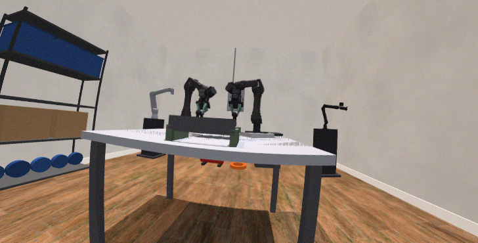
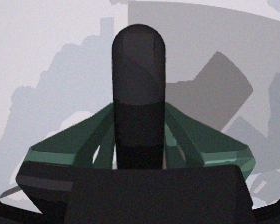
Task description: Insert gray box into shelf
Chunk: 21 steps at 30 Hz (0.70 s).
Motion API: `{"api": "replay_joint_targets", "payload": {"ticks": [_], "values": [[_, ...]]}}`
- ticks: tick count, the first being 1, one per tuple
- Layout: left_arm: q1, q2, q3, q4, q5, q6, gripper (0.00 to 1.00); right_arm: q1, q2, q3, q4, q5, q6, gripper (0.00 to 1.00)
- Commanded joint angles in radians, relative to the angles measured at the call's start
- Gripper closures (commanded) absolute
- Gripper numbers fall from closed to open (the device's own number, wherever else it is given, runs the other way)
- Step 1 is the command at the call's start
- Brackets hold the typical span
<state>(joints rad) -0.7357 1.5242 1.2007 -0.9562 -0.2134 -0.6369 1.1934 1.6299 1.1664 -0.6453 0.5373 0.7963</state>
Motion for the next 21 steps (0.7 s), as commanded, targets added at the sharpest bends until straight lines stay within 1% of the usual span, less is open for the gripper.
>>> {"api": "replay_joint_targets", "payload": {"ticks": [1, 2, 3, 4, 9, 10, 11, 12, 16, 17, 18, 21], "values": [[0.011, -0.059, 0.041, 0.053, -0.028, 0.022, 0.86, -0.012, -0.061, 0.061, 0.021, 0.098, -0.025, 0.86], [0.011, -0.059, 0.041, 0.053, -0.026, 0.023, 0.86, -0.012, -0.060, 0.060, 0.020, 0.097, -0.024, 0.86], [0.011, -0.058, 0.041, 0.041, -0.026, 0.025, 0.86, -0.008, -0.062, 0.060, 0.025, 0.067, -0.020, 0.86], [0.011, -0.058, 0.042, 0.048, -0.026, 0.024, 0.86, -0.012, -0.062, 0.063, 0.023, 0.085, -0.023, 0.86], [0.013, -0.057, 0.043, 0.049, -0.026, 0.025, 0.86, -0.013, -0.061, 0.064, 0.023, 0.087, -0.025, 0.86], [0.012, -0.030, 0.037, 0.050, -0.024, 0.030, 0.86, -0.013, -0.047, 0.059, 0.026, 0.083, -0.030, 0.86], [0.017, -0.038, 0.049, 0.050, -0.025, 0.032, 0.86, -0.017, -0.058, 0.067, 0.028, 0.083, -0.031, 0.86], [0.018, 0.006, 0.052, 0.053, -0.023, 0.035, 0.86, -0.020, -0.057, 0.068, 0.029, 0.082, -0.034, 0.86], [0.021, -0.046, 0.059, 0.045, -0.037, 0.037, 0.86, -0.022, -0.044, 0.074, 0.038, 0.077, -0.036, 0.86], [0.023, -0.026, 0.062, 0.044, -0.038, 0.040, 0.86, -0.026, 0.000, 0.074, 0.043, 0.074, -0.040, 0.86], [0.024, 0.012, 0.066, 0.045, -0.037, 0.045, 0.86, -0.029, -0.019, 0.069, 0.045, 0.073, -0.039, 0.86], [0.025, -0.028, 0.072, 0.042, -0.038, 0.050, 0.86, -0.031, -0.039, 0.078, 0.048, 0.075, -0.044, 0.86]]}}
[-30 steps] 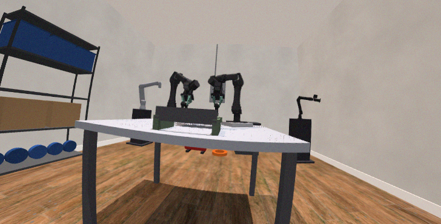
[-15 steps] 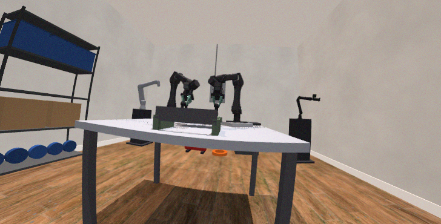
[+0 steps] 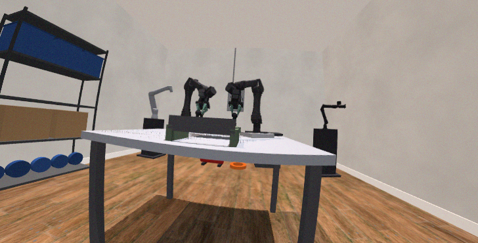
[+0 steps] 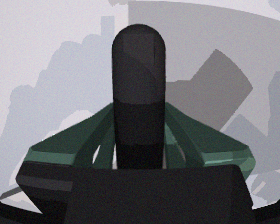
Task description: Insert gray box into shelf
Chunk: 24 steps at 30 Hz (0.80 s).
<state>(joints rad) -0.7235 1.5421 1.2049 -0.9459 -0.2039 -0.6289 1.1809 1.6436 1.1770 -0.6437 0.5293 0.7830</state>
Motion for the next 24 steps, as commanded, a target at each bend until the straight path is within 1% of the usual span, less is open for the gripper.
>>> {"api": "replay_joint_targets", "payload": {"ticks": [1, 2, 3, 5, 7, 11, 12, 13, 14, 15, 18, 19, 20, 22, 23, 24], "values": [[0.017, -0.054, 0.075, 0.031, -0.050, 0.043, 0.86, -0.021, -0.060, 0.069, 0.049, 0.084, -0.032, 0.86], [0.022, 0.001, 0.072, 0.034, -0.048, 0.050, 0.86, -0.024, -0.061, 0.071, 0.052, 0.084, -0.035, 0.86], [0.020, -0.024, 0.072, 0.034, -0.047, 0.043, 0.86, -0.025, -0.057, 0.064, 0.048, 0.083, -0.031, 0.86], [0.020, -0.024, 0.072, 0.034, -0.047, 0.043, 0.86, -0.025, -0.057, 0.064, 0.048, 0.083, -0.031, 0.86], [0.029, 0.020, 0.083, 0.035, -0.047, 0.056, 0.86, -0.034, -0.001, 0.074, 0.060, 0.075, -0.048, 0.86], [0.031, -0.039, 0.103, 0.031, -0.048, 0.059, 0.86, -0.040, -0.043, 0.086, 0.062, 0.077, -0.053, 0.86], [0.035, -0.036, 0.098, 0.033, -0.047, 0.062, 0.86, -0.043, -0.045, 0.081, 0.063, 0.077, -0.055, 0.86], [0.038, 0.014, 0.104, 0.036, -0.044, 0.067, 0.86, -0.046, -0.043, 0.083, 0.065, 0.076, -0.058, 0.86], [0.041, 0.037, 0.108, 0.041, -0.042, 0.071, 0.86, -0.049, -0.040, 0.086, 0.067, 0.074, -0.062, 0.86], [0.043, 0.019, 0.111, 0.041, -0.041, 0.071, 0.86, -0.054, 0.017, 0.091, 0.071, 0.068, -0.069, 0.86], [0.048, -0.006, 0.124, 0.037, -0.039, 0.075, 0.86, -0.059, -0.021, 0.096, 0.073, 0.065, -0.072, 0.86], [0.052, 0.050, 0.133, 0.038, -0.034, 0.080, 0.86, -0.062, -0.023, 0.102, 0.072, 0.065, -0.074, 0.86], [0.051, 0.018, 0.124, 0.038, -0.038, 0.075, 0.86, -0.064, -0.027, 0.098, 0.072, 0.067, -0.070, 0.86], [0.051, 0.018, 0.124, 0.038, -0.038, 0.075, 0.86, -0.064, -0.027, 0.098, 0.072, 0.067, -0.070, 0.86], [0.057, 0.044, 0.131, 0.041, -0.035, 0.083, 0.86, -0.069, 0.024, 0.107, 0.076, 0.058, -0.083, 0.86], [0.063, 0.064, 0.135, 0.043, -0.032, 0.088, 0.86, -0.074, 0.037, 0.111, 0.080, 0.055, -0.087, 0.86]]}}
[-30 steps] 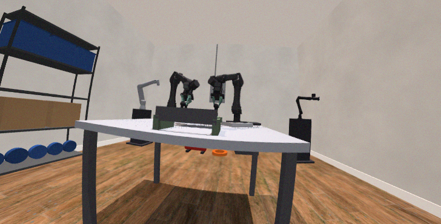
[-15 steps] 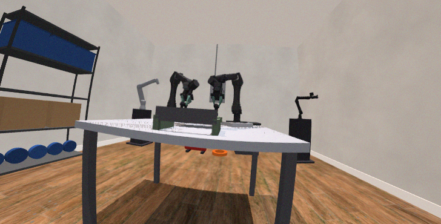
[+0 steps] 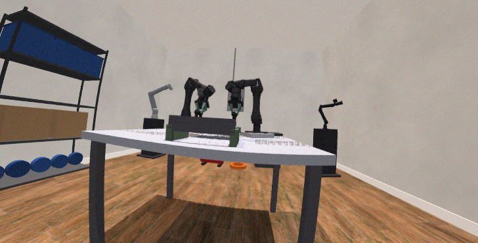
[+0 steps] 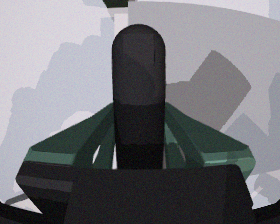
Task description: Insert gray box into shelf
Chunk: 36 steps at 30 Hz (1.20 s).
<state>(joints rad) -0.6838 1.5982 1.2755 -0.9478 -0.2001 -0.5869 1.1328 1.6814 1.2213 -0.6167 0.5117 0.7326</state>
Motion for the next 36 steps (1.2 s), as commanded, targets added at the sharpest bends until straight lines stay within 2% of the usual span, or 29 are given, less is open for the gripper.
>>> {"api": "replay_joint_targets", "payload": {"ticks": [1, 5, 7, 9, 15, 16, 17, 22, 24, 25, 27, 28, 32, 34, 36], "values": [[0.024, -0.005, 0.069, 0.047, -0.035, 0.049, 0.86, -0.029, -0.019, 0.069, 0.055, 0.071, -0.039, 0.86], [0.026, -0.053, 0.078, 0.042, -0.036, 0.045, 0.86, -0.031, -0.057, 0.076, 0.048, 0.079, -0.038, 0.86], [0.027, -0.047, 0.080, 0.045, -0.034, 0.050, 0.86, -0.036, -0.053, 0.074, 0.051, 0.077, -0.042, 0.86], [0.033, 0.037, 0.089, 0.050, -0.028, 0.057, 0.86, -0.040, -0.049, 0.079, 0.053, 0.074, -0.048, 0.86], [0.038, -0.028, 0.100, 0.048, -0.032, 0.053, 0.86, -0.046, -0.043, 0.092, 0.056, 0.071, -0.049, 0.86], [0.040, 0.014, 0.100, 0.046, -0.031, 0.061, 0.86, -0.051, 0.021, 0.092, 0.064, 0.060, -0.057, 0.86], [0.045, 0.056, 0.102, 0.048, -0.028, 0.065, 0.86, -0.055, 0.021, 0.094, 0.067, 0.056, -0.059, 0.86], [0.049, -0.014, 0.121, 0.044, -0.026, 0.066, 0.86, -0.060, -0.026, 0.106, 0.062, 0.061, -0.064, 0.86], [0.052, -0.008, 0.121, 0.048, -0.023, 0.072, 0.86, -0.067, -0.024, 0.104, 0.065, 0.061, -0.070, 0.86], [0.054, 0.065, 0.128, 0.052, -0.019, 0.077, 0.86, -0.068, -0.022, 0.108, 0.065, 0.060, -0.073, 0.86], [0.058, 0.040, 0.135, 0.053, -0.019, 0.079, 0.86, -0.073, -0.008, 0.115, 0.068, 0.056, -0.080, 0.86], [0.061, 0.037, 0.139, 0.052, -0.022, 0.081, 0.86, -0.078, 0.053, 0.124, 0.073, 0.050, -0.087, 0.86], [0.063, 0.027, 0.142, 0.050, -0.022, 0.079, 0.86, -0.079, 0.014, 0.124, 0.071, 0.052, -0.081, 0.86], [0.072, 0.091, 0.160, 0.054, -0.012, 0.093, 0.86, -0.091, 0.005, 0.134, 0.071, 0.049, -0.090, 0.86], [0.071, 0.045, 0.160, 0.053, -0.019, 0.088, 0.86, -0.090, 0.044, 0.142, 0.074, 0.045, -0.093, 0.86]]}}
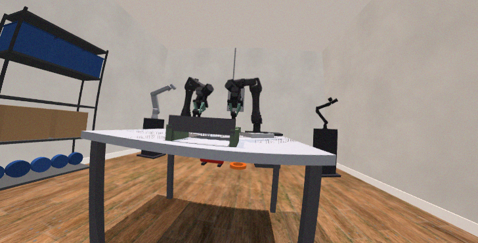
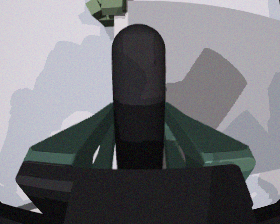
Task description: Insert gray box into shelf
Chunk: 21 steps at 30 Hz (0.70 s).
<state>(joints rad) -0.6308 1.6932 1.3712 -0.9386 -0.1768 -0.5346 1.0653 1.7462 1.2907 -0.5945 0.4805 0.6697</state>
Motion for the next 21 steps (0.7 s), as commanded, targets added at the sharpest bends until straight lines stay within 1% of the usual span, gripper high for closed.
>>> {"api": "replay_joint_targets", "payload": {"ticks": [1, 3, 4, 5, 6, 9, 10, 13, 14, 15, 18, 20, 21], "values": [[0.021, -0.055, 0.067, 0.040, -0.045, 0.037, 0.86, -0.023, -0.029, 0.071, 0.054, 0.075, -0.031, 0.86], [0.023, -0.061, 0.072, 0.037, -0.041, 0.042, 0.86, -0.025, -0.043, 0.074, 0.055, 0.076, -0.031, 0.86], [0.026, 0.010, 0.079, 0.040, -0.036, 0.046, 0.86, -0.031, -0.044, 0.077, 0.054, 0.076, -0.034, 0.86], [0.027, -0.002, 0.083, 0.041, -0.035, 0.047, 0.86, -0.035, 0.017, 0.082, 0.057, 0.072, -0.041, 0.86], [0.028, -0.009, 0.086, 0.042, -0.035, 0.047, 0.86, -0.035, -0.011, 0.084, 0.059, 0.069, -0.042, 0.86], [0.034, -0.018, 0.098, 0.039, -0.031, 0.053, 0.86, -0.040, -0.029, 0.095, 0.057, 0.068, -0.049, 0.86], [0.036, 0.005, 0.105, 0.040, -0.031, 0.056, 0.86, -0.046, -0.035, 0.095, 0.058, 0.066, -0.052, 0.86], [0.037, -0.005, 0.105, 0.040, -0.033, 0.051, 0.86, -0.043, -0.034, 0.096, 0.058, 0.068, -0.046, 0.86], [0.042, 0.041, 0.116, 0.042, -0.028, 0.061, 0.86, -0.051, 0.029, 0.109, 0.062, 0.058, -0.060, 0.86], [0.047, 0.047, 0.122, 0.044, -0.027, 0.064, 0.86, -0.055, 0.034, 0.113, 0.065, 0.055, -0.063, 0.86], [0.048, 0.000, 0.130, 0.040, -0.027, 0.065, 0.86, -0.060, -0.006, 0.118, 0.065, 0.054, -0.064, 0.86], [0.050, -0.006, 0.138, 0.032, -0.024, 0.066, 0.86, -0.063, -0.011, 0.124, 0.059, 0.050, -0.067, 0.86], [0.054, 0.018, 0.145, 0.032, -0.023, 0.068, 0.86, -0.065, -0.008, 0.128, 0.059, 0.050, -0.068, 0.86]]}}
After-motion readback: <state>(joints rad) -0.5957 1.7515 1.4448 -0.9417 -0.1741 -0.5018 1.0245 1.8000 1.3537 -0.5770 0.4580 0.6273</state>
